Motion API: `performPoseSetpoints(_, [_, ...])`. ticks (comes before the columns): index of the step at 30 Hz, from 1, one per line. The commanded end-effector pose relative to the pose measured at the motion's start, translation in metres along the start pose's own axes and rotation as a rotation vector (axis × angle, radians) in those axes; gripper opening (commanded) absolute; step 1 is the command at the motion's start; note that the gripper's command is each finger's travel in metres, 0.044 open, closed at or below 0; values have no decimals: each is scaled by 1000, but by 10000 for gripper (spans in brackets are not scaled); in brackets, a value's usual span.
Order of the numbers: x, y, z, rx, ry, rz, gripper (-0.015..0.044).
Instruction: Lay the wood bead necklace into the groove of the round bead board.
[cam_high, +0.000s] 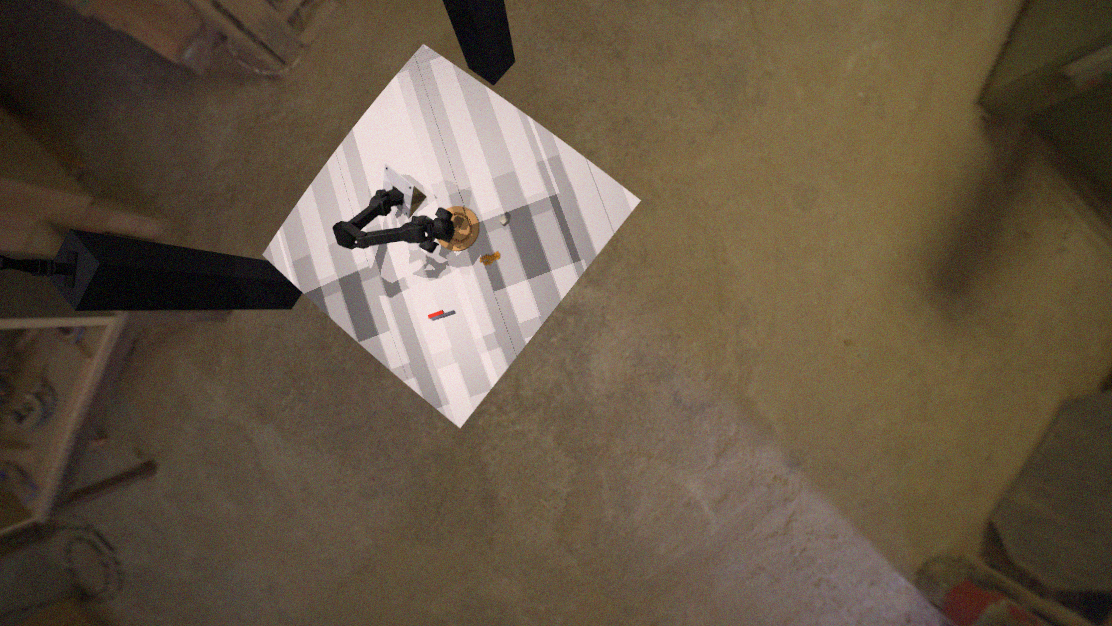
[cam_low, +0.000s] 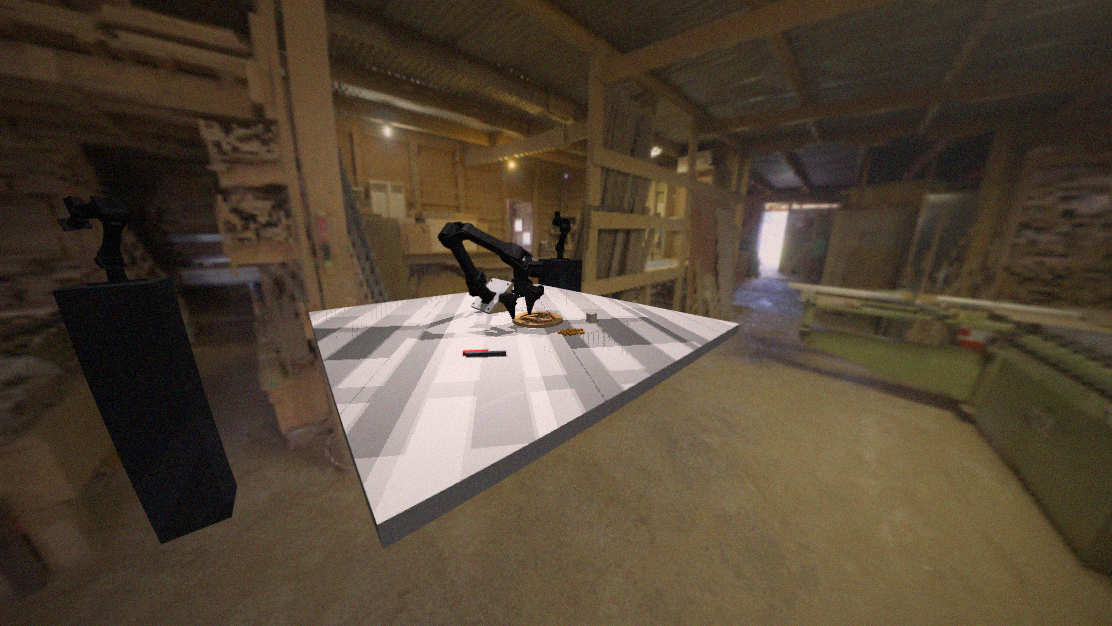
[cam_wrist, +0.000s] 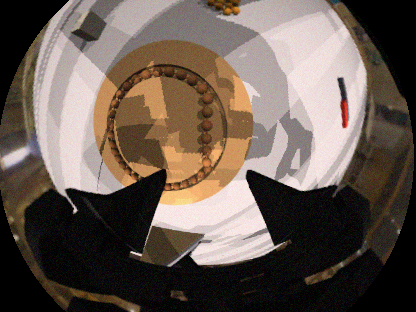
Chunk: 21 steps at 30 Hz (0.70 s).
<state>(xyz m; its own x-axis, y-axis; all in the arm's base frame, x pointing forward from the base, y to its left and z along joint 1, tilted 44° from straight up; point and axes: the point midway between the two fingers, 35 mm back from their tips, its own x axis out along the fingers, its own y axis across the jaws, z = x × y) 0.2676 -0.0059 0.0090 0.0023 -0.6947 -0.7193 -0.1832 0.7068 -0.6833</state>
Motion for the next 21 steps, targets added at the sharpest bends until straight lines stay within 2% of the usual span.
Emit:
performPoseSetpoints(1, [-1, 0, 0, 2, -1, -1, 440])
performPoseSetpoints(11, [-1, 0, 0, 2, -1, -1, 440])
performPoseSetpoints(21, [-27, 1, 57, -176, -4, 0, 177])
